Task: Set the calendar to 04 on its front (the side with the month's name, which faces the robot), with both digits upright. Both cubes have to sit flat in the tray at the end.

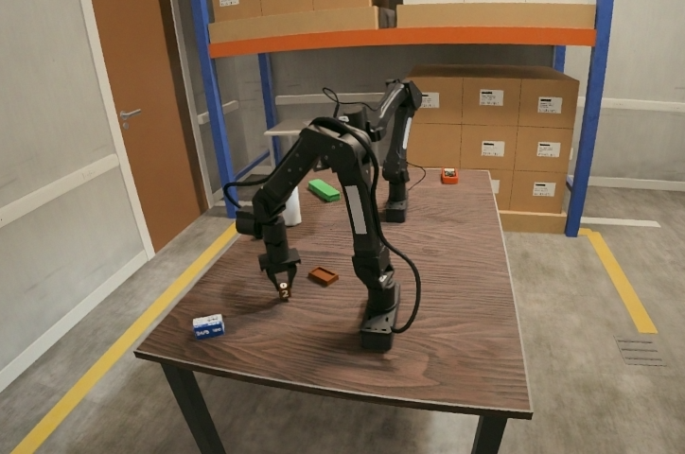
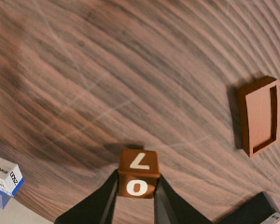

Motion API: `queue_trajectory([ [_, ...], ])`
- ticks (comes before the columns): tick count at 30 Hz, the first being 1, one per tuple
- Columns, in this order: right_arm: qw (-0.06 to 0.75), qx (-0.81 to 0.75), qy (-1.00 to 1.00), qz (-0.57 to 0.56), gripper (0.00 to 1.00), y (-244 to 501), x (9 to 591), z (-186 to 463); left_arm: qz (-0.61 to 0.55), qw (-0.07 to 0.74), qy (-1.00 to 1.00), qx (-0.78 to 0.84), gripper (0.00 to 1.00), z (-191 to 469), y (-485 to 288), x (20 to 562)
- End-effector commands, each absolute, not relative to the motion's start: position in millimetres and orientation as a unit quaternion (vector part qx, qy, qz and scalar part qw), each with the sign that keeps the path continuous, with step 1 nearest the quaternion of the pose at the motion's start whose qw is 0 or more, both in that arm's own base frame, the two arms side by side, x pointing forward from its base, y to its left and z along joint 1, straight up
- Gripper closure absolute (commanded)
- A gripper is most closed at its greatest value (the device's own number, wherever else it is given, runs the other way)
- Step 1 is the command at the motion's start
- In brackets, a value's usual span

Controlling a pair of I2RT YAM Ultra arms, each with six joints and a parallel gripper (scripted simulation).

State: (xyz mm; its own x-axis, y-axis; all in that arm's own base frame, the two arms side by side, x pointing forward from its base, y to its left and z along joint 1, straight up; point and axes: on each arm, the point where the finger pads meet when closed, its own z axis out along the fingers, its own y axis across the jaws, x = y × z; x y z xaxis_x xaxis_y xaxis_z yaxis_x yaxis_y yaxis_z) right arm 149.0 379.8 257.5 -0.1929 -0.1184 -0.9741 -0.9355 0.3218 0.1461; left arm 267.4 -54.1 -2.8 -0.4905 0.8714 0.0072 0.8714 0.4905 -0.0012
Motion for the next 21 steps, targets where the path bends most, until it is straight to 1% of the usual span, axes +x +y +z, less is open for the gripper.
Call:
queue_trajectory([
  [1,0.510,-0.398,0.630,0.429,0.00,383.5,150.5,280.9,-0.001,-0.001,-0.860,-0.510,0.74,-6.7,-55.8,265.5],
  [21,0.510,-0.398,0.630,0.429,0.00,383.5,150.5,280.9,0.000,0.004,-0.860,-0.510,0.74,-16.1,-53.9,259.6],
])
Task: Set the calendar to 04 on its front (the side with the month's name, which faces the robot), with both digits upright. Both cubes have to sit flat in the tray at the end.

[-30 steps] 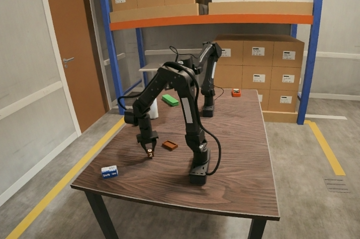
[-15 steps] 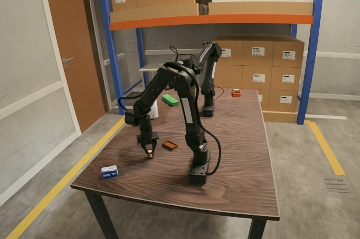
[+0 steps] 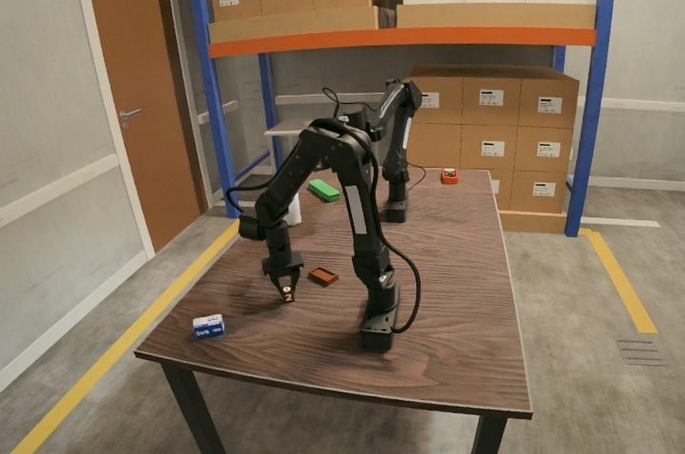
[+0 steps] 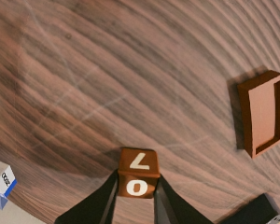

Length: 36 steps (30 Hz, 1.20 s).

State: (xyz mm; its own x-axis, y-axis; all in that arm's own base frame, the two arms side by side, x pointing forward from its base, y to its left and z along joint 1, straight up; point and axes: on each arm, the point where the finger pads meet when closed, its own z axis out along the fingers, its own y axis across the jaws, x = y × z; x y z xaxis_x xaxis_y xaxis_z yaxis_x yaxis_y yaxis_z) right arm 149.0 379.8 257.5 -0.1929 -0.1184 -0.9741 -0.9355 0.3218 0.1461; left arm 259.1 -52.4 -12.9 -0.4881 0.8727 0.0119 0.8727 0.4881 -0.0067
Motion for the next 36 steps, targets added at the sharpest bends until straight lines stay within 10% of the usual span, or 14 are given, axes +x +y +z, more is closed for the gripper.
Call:
queue_trajectory([
  [1,0.510,-0.398,0.630,0.429,0.00,384,151,281,0.000,0.004,-0.860,-0.510,0.74,-16,-54,260],
  [7,0.510,-0.398,0.630,0.429,0.00,384,151,281,0.001,-0.005,-0.861,-0.508,0.44,-9,-58,260],
  [23,0.510,-0.398,0.630,0.429,0.00,384,151,281,-0.005,-0.027,-0.860,-0.509,0.44,24,-63,268],
  [27,0.510,-0.398,0.630,0.429,0.00,384,151,281,-0.005,-0.027,-0.858,-0.513,0.00,37,-65,268],
  [36,0.510,-0.398,0.630,0.429,0.00,384,151,281,0.001,-0.009,-0.861,-0.509,0.00,59,-57,262],
])
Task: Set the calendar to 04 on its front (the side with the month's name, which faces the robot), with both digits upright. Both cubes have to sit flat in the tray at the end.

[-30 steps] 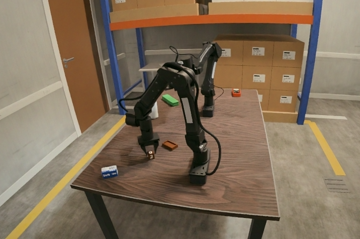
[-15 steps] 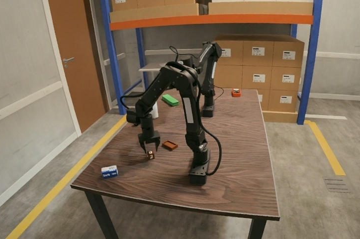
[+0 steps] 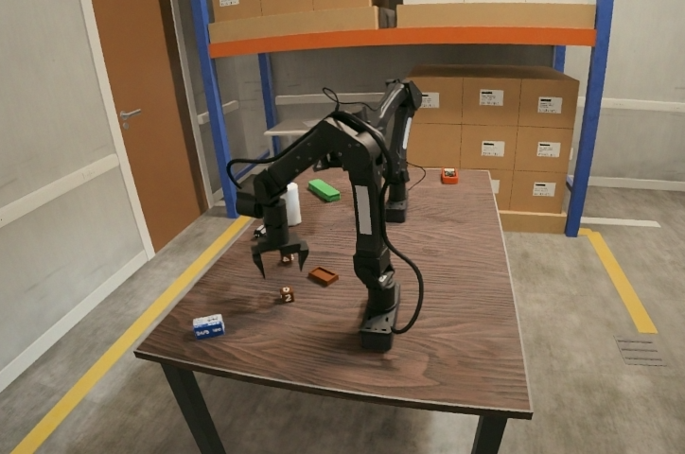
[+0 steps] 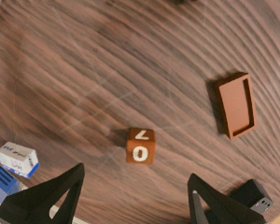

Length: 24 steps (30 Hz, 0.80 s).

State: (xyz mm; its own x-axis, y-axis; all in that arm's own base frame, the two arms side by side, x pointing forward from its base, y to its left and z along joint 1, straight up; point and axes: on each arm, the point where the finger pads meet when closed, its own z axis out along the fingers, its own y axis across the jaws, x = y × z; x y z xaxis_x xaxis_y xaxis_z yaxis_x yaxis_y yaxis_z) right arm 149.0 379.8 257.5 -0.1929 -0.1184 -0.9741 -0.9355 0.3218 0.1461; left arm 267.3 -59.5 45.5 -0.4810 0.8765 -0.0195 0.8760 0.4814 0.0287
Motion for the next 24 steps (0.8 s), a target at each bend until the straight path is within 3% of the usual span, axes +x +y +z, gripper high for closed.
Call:
queue_trajectory([
  [1,0.510,-0.398,0.630,0.429,0.00,384,151,281,0.000,0.011,0.861,0.509,0.00,57,-56,265],
  [5,0.510,-0.398,0.630,0.429,0.00,384,151,281,-0.003,-0.001,0.861,0.509,0.00,49,-53,263],
  [8,0.510,-0.398,0.630,0.429,0.00,384,151,281,-0.018,0.015,0.855,0.518,0.34,49,-59,267],
  [10,0.510,-0.398,0.630,0.429,0.00,384,151,281,-0.018,0.015,0.855,0.518,0.34,49,-59,267],
  [11,0.510,-0.398,0.630,0.429,0.00,384,151,281,-0.027,0.032,0.852,0.522,0.45,48,-62,273],
  [24,0.510,-0.398,0.630,0.429,0.00,384,151,281,-0.159,0.247,0.815,0.499,0.45,29,-15,313],
])
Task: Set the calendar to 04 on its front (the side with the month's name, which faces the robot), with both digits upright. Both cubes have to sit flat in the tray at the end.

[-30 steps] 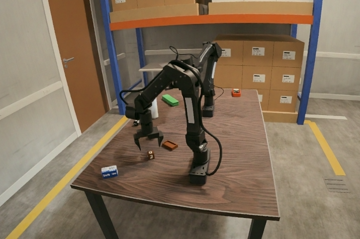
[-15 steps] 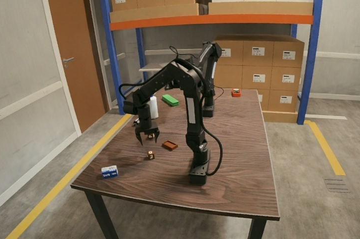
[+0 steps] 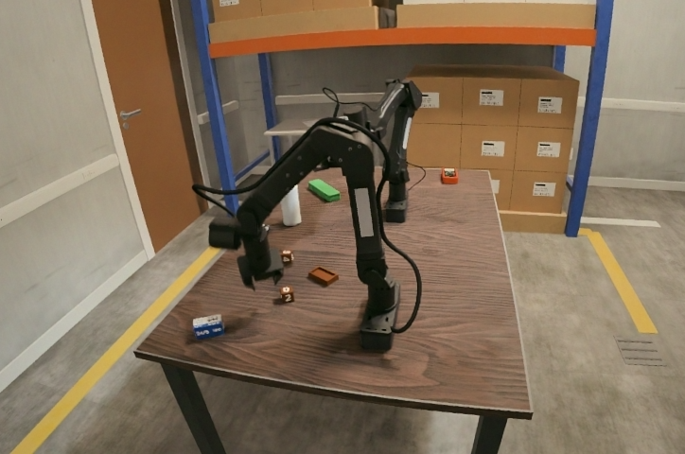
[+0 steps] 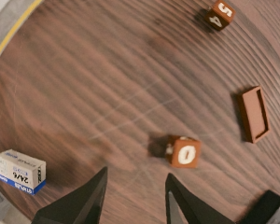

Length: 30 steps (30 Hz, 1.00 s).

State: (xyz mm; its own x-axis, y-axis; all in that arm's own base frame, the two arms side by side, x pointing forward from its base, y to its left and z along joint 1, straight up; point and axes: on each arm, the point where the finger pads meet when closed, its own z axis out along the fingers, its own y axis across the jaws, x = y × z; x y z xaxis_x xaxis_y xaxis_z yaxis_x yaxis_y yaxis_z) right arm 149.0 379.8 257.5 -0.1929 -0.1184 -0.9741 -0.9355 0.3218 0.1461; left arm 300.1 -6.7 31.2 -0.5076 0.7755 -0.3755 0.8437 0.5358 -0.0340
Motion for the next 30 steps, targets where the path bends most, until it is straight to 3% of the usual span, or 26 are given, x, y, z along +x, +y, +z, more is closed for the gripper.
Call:
queue_trajectory([
  [1,0.510,-0.398,0.630,0.429,0.00,384,151,281,-0.164,0.261,0.811,0.497,0.45,27,-11,312],
  [3,0.510,-0.398,0.630,0.429,0.00,384,151,281,-0.164,0.261,0.811,0.497,0.45,27,-11,312],
  [17,0.510,-0.398,0.630,0.429,0.00,384,151,281,-0.186,0.472,0.719,0.474,0.45,22,17,289],
  [30,0.510,-0.398,0.630,0.429,0.00,384,151,281,-0.269,0.472,0.730,0.415,0.45,-3,-18,239],
])
